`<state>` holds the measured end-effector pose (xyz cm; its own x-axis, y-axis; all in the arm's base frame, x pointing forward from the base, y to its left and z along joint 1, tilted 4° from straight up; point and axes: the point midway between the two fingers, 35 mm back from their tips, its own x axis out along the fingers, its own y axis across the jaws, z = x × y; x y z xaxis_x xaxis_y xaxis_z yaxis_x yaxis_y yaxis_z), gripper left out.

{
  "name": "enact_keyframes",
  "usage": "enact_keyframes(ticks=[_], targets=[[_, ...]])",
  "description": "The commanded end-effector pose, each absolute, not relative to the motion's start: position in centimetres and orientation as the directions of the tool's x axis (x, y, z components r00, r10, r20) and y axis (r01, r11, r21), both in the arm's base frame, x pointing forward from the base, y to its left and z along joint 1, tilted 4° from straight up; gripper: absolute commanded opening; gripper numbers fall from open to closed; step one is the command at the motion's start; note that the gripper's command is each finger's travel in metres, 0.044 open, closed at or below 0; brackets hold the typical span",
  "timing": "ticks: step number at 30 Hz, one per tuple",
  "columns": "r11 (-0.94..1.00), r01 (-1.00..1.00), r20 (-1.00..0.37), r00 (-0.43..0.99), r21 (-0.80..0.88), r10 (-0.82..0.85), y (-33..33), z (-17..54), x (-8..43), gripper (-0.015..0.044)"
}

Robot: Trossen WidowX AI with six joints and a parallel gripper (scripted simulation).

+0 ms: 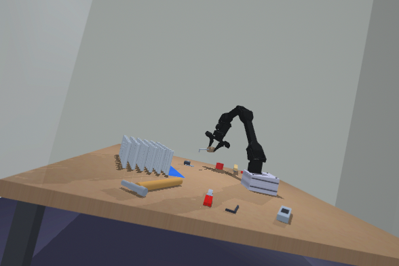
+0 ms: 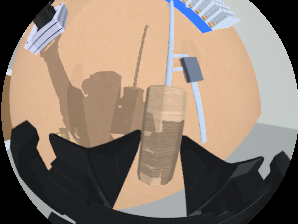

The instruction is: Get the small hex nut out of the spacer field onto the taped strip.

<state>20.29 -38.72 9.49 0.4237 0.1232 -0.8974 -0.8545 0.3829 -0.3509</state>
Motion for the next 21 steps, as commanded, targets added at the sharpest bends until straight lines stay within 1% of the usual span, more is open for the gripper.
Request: enact_keyframes(ticks=[1, 21], targets=[[0.388, -0.851, -0.895, 0.428, -0.352, 0.127, -38.7, 9.0, 20.4, 0.0000], [0.388, -0.851, -0.895, 0.428, -0.352, 0.127, -38.7, 7.2, 20.6, 0.0000]])
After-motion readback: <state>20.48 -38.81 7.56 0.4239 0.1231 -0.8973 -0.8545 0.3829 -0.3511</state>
